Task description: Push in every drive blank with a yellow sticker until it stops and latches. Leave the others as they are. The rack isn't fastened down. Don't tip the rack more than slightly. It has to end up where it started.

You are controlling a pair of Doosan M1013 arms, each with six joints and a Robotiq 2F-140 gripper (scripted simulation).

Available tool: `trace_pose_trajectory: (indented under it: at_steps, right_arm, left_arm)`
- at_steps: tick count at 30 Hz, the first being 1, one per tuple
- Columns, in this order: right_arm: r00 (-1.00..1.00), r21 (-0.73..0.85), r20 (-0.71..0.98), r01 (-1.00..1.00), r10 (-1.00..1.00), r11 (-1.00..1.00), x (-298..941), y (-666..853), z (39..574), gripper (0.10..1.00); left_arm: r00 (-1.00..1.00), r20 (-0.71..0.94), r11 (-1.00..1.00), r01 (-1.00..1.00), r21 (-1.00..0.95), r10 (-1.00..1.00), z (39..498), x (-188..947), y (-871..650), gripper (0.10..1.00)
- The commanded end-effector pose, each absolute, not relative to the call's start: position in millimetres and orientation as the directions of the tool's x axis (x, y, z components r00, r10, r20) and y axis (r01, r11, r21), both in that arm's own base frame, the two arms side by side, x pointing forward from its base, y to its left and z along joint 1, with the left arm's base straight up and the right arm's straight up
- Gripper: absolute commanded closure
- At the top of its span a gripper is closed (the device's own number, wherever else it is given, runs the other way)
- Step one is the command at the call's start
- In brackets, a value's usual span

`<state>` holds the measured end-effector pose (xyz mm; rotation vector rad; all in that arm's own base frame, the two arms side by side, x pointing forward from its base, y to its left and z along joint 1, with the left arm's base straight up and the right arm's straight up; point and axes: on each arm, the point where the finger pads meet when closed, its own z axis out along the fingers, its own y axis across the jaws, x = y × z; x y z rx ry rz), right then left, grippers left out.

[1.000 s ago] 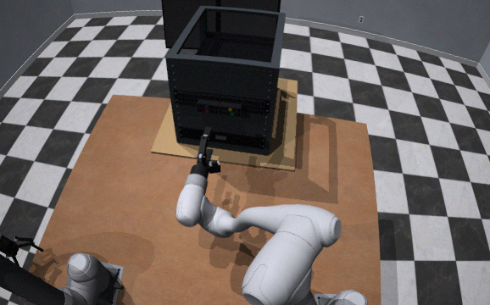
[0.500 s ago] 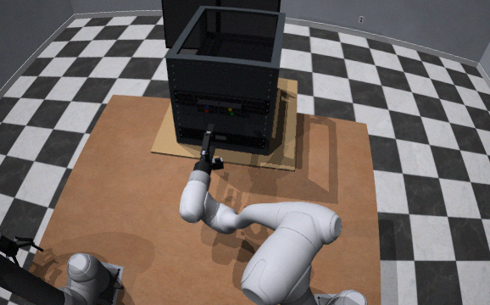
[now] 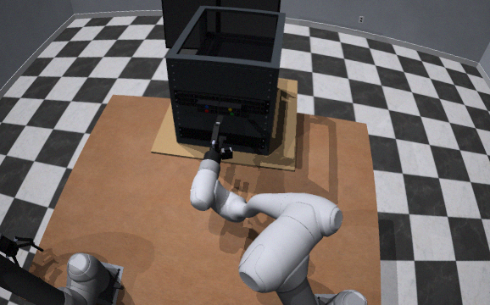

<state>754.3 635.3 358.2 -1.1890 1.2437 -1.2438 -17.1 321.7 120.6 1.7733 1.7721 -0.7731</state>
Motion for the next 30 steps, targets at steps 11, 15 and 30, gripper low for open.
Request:
trace_pose_trajectory:
  at_steps: [11, 15, 30]
  right_arm:
    - [-0.046, -1.000, 0.000, 0.000, -0.999, 0.000, 797.7, 616.2, 356.0, 0.098]
    - [-0.046, -1.000, 0.000, 0.000, -0.999, 0.000, 800.3, 615.0, 355.8, 0.098]
    - [-0.046, -1.000, 0.000, 0.000, -0.999, 0.000, 800.4, 615.0, 355.8, 0.098]
  left_arm:
    - [-0.015, -0.706, -0.016, 0.999, -0.038, 0.708, 121.0, -17.2, 322.0, 0.098]
    - [-0.015, -0.706, -0.016, 0.999, -0.038, 0.708, 121.0, -17.2, 322.0, 0.098]
    - [-0.015, -0.706, -0.016, 0.999, -0.038, 0.708, 121.0, -17.2, 322.0, 0.098]
